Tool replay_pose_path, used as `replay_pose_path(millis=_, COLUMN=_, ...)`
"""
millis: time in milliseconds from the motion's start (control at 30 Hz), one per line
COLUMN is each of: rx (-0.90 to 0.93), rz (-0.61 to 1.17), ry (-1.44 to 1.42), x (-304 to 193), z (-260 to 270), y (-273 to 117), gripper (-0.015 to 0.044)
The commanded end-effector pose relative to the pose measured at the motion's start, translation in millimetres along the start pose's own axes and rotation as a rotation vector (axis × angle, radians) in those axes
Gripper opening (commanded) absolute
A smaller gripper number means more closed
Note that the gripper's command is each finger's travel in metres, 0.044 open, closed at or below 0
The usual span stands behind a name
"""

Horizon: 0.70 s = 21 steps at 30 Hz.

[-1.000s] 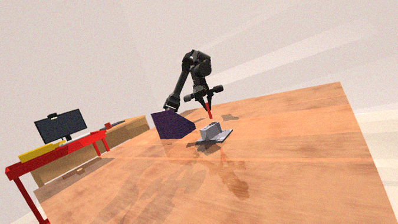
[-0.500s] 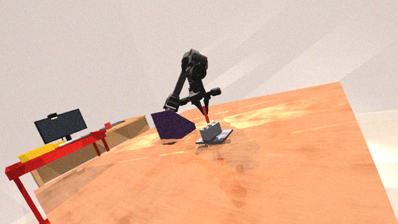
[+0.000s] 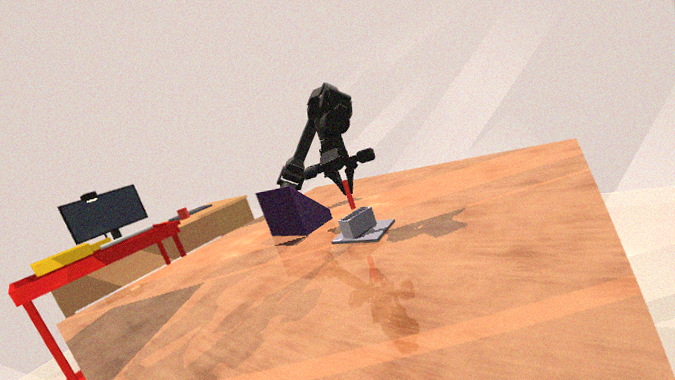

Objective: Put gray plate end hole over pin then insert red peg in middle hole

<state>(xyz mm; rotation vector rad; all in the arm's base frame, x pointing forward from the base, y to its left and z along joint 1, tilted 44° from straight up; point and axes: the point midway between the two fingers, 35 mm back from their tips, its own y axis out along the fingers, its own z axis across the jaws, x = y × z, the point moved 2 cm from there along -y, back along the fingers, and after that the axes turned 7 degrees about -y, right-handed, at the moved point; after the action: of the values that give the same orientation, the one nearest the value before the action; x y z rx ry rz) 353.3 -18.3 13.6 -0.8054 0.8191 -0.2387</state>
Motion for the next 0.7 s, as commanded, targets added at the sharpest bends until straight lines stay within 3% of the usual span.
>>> replay_pose_path(millis=0, rx=-0.002, rz=-0.003, ry=-0.005, x=1.0, z=0.0, y=-0.5, gripper=0.0)
replay_pose_path(millis=667, rx=-0.002, rz=-0.003, ry=-0.005, x=-1.6, z=-0.2, y=-0.6, gripper=0.0)
